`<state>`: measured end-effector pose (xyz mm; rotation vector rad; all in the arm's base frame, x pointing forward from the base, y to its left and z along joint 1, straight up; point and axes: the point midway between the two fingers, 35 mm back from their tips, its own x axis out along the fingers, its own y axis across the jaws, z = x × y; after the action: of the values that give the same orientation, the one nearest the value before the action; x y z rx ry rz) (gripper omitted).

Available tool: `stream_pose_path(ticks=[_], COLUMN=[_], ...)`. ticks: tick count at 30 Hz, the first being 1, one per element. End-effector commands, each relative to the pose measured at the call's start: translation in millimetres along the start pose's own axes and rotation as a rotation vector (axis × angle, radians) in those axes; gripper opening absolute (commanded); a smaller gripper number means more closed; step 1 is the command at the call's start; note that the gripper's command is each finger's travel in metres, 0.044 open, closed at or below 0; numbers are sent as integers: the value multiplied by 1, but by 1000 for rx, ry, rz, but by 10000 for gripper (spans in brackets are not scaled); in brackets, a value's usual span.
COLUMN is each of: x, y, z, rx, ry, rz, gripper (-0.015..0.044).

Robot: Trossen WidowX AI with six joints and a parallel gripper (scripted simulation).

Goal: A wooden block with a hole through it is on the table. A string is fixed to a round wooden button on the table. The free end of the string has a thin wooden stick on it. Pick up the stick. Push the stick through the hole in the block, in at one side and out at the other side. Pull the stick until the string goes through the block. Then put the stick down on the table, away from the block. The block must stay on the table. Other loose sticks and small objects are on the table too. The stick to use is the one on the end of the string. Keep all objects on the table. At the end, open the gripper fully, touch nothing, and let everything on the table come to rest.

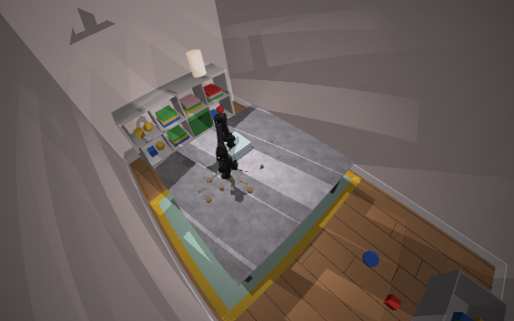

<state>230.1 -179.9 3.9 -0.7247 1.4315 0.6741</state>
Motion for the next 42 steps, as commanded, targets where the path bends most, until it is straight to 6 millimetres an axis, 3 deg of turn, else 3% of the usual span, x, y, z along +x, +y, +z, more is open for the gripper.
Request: stream_pose_path(ticks=[1,8,16,19,31,42], x=[0,0,1,1,1,1], y=[5,70,77,77,77,77], z=[9,84,89,89,89,89], rx=[23,243,265,265,265,265], ry=[-1,-4,-3,-3,-3,-3], rz=[2,14,16,16,16,16], gripper=[53,236,440,440,125,120])
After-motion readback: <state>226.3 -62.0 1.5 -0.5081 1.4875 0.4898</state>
